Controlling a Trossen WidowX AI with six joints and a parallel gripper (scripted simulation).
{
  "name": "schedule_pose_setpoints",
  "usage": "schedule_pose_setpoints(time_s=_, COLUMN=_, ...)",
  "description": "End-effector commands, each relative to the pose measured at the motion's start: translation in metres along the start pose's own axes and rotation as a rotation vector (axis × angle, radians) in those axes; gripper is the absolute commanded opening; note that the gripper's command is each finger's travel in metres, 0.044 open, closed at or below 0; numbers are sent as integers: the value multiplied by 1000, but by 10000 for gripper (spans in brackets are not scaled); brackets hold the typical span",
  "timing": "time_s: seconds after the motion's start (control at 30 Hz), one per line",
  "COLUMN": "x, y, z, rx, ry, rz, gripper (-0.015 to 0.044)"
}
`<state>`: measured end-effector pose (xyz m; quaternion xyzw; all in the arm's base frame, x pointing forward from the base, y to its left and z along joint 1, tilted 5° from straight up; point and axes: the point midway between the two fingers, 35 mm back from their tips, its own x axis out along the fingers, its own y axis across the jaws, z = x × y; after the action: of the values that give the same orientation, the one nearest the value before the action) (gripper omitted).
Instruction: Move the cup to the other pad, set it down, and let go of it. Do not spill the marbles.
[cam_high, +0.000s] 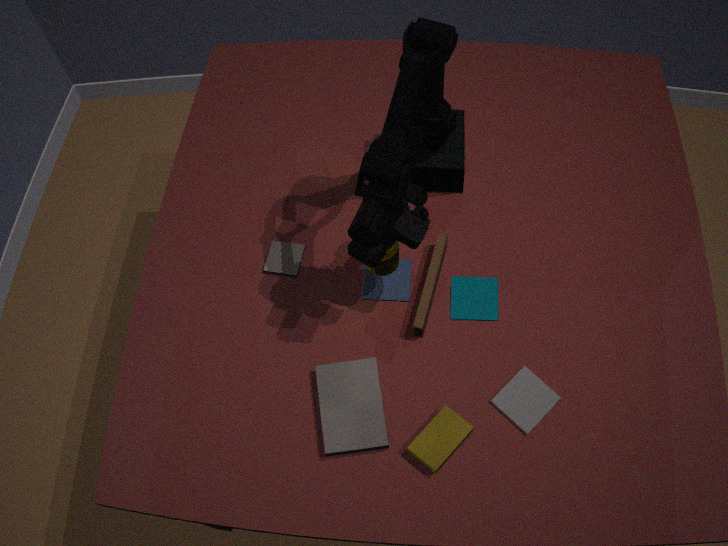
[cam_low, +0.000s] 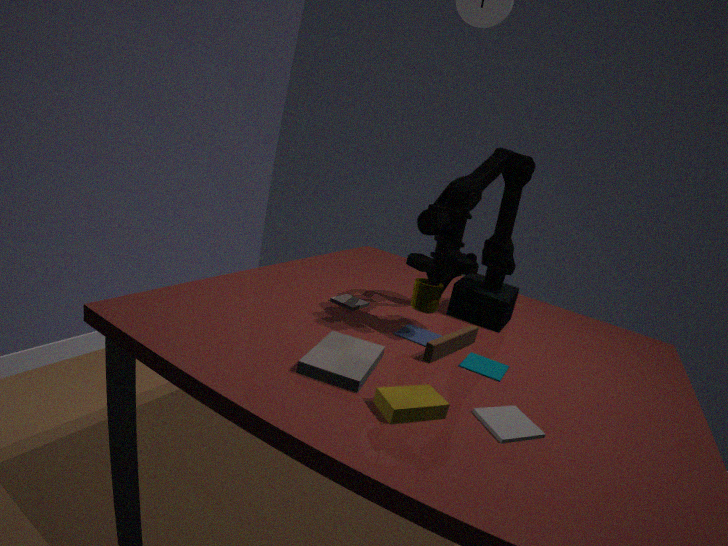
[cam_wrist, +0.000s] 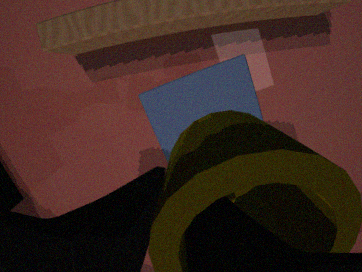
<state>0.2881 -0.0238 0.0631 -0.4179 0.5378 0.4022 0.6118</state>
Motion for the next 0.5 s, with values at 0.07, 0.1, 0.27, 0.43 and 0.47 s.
schedule_pose_setpoints(time_s=0.07, x=0, y=0, z=0, rx=0, ry=0, rz=1, gripper=0)
schedule_pose_setpoints(time_s=0.1, x=0, y=0, z=0, rx=0, ry=0, rz=1, gripper=0)
schedule_pose_setpoints(time_s=0.27, x=0, y=0, z=1, rx=0, ry=0, rz=1, gripper=0)
schedule_pose_setpoints(time_s=0.43, x=0, y=3, z=8, rx=-2, ry=-2, rz=1, gripper=0)
schedule_pose_setpoints(time_s=0.47, x=0, y=3, z=10, rx=-2, ry=-2, rz=1, gripper=0)
